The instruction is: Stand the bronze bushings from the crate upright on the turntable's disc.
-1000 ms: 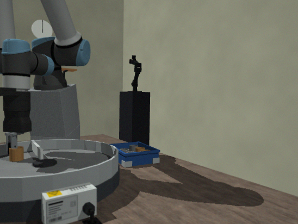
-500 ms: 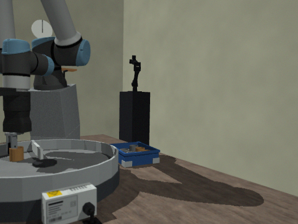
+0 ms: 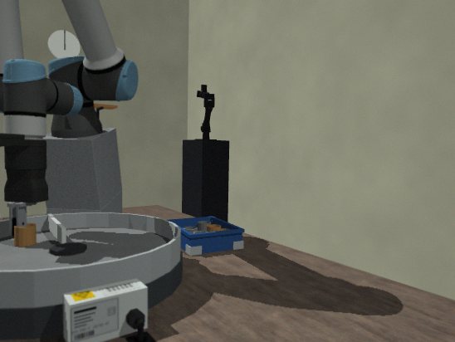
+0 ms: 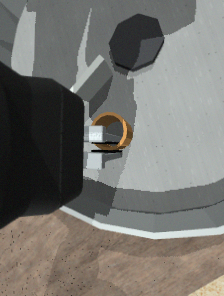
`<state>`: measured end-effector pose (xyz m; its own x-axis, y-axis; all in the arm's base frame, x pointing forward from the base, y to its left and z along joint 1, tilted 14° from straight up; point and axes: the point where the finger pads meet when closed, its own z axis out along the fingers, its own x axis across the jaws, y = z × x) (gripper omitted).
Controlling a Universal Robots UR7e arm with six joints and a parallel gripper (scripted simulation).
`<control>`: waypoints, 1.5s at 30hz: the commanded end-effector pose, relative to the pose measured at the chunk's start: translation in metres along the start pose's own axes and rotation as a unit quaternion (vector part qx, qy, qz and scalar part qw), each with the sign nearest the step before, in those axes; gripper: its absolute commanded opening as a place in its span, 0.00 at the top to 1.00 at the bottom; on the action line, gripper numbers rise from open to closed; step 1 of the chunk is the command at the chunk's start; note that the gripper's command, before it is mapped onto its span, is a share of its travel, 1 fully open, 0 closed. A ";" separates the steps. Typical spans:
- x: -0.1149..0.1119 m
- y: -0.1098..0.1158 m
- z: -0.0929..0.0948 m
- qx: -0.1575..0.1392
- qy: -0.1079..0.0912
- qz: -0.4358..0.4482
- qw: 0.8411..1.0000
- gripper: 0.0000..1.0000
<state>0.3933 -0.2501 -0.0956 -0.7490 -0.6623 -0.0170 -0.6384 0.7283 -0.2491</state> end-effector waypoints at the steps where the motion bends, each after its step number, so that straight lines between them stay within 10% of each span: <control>1: 0.000 0.000 0.000 0.001 0.000 0.000 1.000 0.62; 45: 0.000 0.000 -0.017 0.001 0.000 0.000 1.000 0.62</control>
<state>0.3923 -0.2490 -0.0897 -0.7490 -0.6623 -0.0170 -0.6383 0.7283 -0.2493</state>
